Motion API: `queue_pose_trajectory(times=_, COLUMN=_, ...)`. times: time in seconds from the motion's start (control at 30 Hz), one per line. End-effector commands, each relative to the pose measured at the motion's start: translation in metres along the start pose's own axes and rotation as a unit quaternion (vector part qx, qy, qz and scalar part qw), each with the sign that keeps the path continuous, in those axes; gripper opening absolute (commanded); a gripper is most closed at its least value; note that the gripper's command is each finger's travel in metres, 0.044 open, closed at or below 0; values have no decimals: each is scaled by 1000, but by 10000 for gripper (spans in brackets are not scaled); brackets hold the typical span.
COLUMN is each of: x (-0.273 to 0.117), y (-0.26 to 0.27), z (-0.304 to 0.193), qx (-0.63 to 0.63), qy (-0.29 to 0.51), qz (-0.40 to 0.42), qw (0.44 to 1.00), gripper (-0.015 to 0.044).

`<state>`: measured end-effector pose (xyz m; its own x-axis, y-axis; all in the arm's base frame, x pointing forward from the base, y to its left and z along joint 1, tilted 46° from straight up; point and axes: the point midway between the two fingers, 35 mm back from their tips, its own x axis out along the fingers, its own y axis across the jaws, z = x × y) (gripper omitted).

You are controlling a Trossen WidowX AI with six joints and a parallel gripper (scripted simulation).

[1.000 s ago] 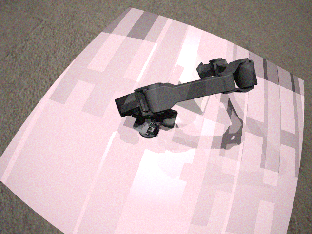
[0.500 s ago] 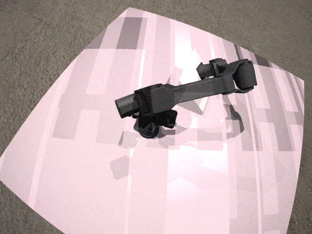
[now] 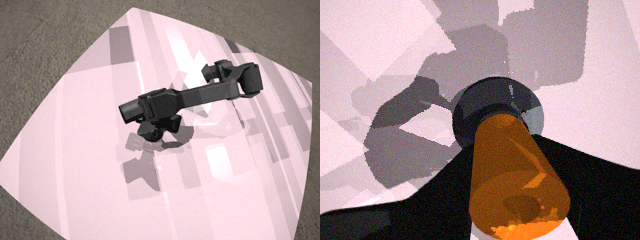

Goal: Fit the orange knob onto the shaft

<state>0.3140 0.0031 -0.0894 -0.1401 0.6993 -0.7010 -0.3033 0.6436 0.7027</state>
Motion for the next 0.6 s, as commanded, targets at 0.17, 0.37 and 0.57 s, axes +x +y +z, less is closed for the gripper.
queue_pose_trajectory(times=0.17, x=-1, y=0, z=0, qx=0, qy=0, qz=0, qw=1000, gripper=53)
queue_pose_trajectory(times=0.37, x=-1, y=0, z=0, qx=0, qy=0, qz=0, qw=1000, gripper=210)
queue_pose_trajectory(times=0.57, x=-1, y=0, z=0, qx=0, qy=0, qz=0, qw=1000, gripper=368)
